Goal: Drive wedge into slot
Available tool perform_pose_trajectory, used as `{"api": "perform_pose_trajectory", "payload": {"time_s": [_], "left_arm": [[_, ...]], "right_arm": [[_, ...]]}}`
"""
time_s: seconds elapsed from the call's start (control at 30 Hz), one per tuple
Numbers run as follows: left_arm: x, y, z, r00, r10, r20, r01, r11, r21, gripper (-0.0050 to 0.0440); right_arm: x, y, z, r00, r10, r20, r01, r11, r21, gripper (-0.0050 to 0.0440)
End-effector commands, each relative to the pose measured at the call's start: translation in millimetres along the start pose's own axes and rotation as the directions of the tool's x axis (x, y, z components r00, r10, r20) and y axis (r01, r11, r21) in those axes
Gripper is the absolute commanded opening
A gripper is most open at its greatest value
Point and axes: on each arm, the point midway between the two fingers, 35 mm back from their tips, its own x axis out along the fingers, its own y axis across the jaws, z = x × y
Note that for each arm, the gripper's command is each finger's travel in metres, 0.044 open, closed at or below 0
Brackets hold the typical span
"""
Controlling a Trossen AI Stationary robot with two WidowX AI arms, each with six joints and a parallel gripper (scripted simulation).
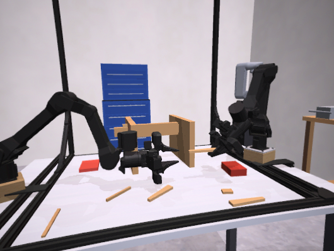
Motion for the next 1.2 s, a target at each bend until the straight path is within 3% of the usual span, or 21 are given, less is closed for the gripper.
{"api": "perform_pose_trajectory", "payload": {"time_s": [0.0, 0.07, 0.33, 0.5, 0.57, 0.83, 1.07, 1.13, 1.17], "left_arm": [[-0.2, 0.4, 0.1, 1.0, 0.002, 0.0, -0.002, 1.0, 0.002, 0.0], [-0.2, 0.4, 0.1, 1.0, 0.002, 0.0, -0.002, 1.0, 0.002, 0.0], [-0.2, 0.4, 0.1, 1.0, 0.002, 0.0, -0.002, 1.0, 0.002, 0.0], [-0.2, 0.4, 0.1, 1.0, 0.002, 0.0, -0.002, 1.0, 0.002, 0.0], [-0.2, 0.4, 0.1, 1.0, 0.002, 0.0, -0.002, 1.0, 0.002, 0.0], [-0.2, 0.4, 0.1, 1.0, 0.002, 0.0, -0.002, 1.0, 0.002, 0.0], [-0.2, 0.4, 0.1, 1.0, 0.002, 0.0, -0.002, 1.0, 0.002, 0.0], [-0.2, 0.4, 0.1, 1.0, 0.002, 0.0, -0.002, 1.0, 0.002, 0.0], [-0.2, 0.4, 0.1, 1.0, 0.002, 0.0, -0.002, 1.0, 0.002, 0.0]], "right_arm": [[-9.4, 7.6, -0.3, 1.0, 0.013, -0.001, -0.013, 1.0, 0.003, 0.0197], [-1.0, 9.8, 4.4, 1.0, 0.005, 0.015, -0.005, 0.999, -0.039, 0.0245], [-23.7, 111.1, -76.7, 0.995, 0.019, -0.094, -0.054, 0.923, -0.382, 0.0437], [-61.0, 167.8, -125.9, 0.986, 0.028, -0.167, -0.121, 0.805, -0.581, 0.044], [-61.0, 167.8, -125.9, 0.986, 0.028, -0.167, -0.121, 0.805, -0.581, 0.044], [-146.4, 232.9, -186.3, 0.958, 0.042, -0.284, -0.263, 0.528, -0.808, 0.044], [-232.7, 261.5, -214.8, 0.922, 0.055, -0.384, -0.386, 0.223, -0.895, 0.044], [-232.7, 261.5, -214.8, 0.922, 0.055, -0.384, -0.386, 0.223, -0.895, 0.044], [-245.0, 263.4, -217.1, 0.916, 0.056, -0.398, -0.401, 0.177, -0.899, 0.044]]}}
